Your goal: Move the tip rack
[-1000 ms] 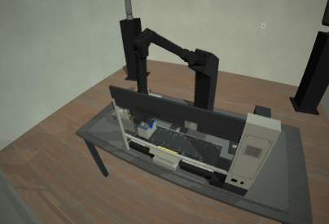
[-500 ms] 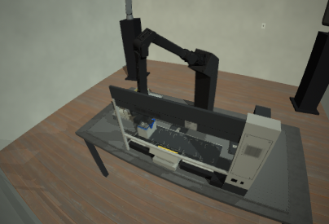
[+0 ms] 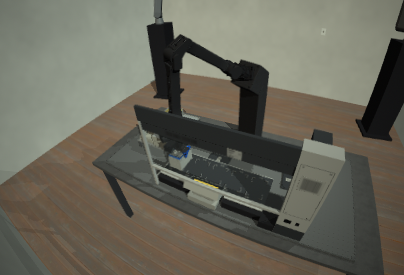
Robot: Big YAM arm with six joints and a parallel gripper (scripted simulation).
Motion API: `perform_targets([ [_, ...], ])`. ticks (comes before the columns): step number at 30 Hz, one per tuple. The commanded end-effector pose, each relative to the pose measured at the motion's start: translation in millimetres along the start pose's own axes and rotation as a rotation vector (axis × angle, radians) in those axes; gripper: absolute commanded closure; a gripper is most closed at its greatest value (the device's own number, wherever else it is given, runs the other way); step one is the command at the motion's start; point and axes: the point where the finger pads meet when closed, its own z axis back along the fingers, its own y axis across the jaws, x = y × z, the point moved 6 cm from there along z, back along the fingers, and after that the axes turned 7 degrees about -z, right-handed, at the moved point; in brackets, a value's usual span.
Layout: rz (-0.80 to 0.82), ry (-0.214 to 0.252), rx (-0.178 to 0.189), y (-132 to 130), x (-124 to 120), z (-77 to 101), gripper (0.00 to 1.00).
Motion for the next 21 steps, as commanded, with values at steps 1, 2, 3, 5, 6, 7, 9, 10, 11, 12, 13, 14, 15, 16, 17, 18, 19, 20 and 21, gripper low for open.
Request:
perform_targets([
  [1, -0.006, -0.011, 0.006, 5.7, 4.9, -5.0, 1.0],
  [2, -0.006, -0.011, 0.006, 5.7, 4.9, -5.0, 1.0],
  [3, -0.006, -0.011, 0.006, 5.6, 4.9, -5.0, 1.0],
  [5, -0.006, -0.011, 0.006, 5.6, 4.9, -5.0, 0.0],
  [6, -0.006, -0.011, 0.006, 5.6, 4.9, -5.0, 0.0],
  [7, -0.006, -0.011, 0.006, 5.7, 4.9, -5.0, 0.0],
  [9, -0.006, -0.011, 0.006, 5.7, 4.9, -5.0, 0.0],
  [10, -0.006, -0.011, 0.006, 5.7, 4.9, -5.0, 0.0],
  [11, -0.006, -0.011, 0.006, 5.7, 4.9, -5.0, 0.0],
  [12, -0.006, -0.011, 0.006, 5.7, 4.9, -5.0, 0.0],
  [13, -0.006, -0.011, 0.006, 5.7, 4.9, -5.0, 0.0],
  [14, -0.006, -0.011, 0.006, 5.7, 4.9, -5.0, 0.0],
  [15, -0.006, -0.011, 0.006, 5.7, 4.9, -5.0, 0.0],
  [16, -0.006, -0.011, 0.006, 5.7, 4.9, -5.0, 0.0],
  [17, -0.006, -0.011, 0.006, 5.7, 4.9, -5.0, 0.0],
  [18, -0.006, -0.011, 0.006, 5.7, 4.9, -5.0, 0.0],
  [19, -0.006, -0.011, 0.006, 5.7, 4.9, -5.0, 0.0],
  [20, -0.006, -0.011, 0.006, 5.7, 4.9, -5.0, 0.0],
  [21, -0.006, -0.011, 0.006, 5.7, 4.9, -5.0, 0.0],
])
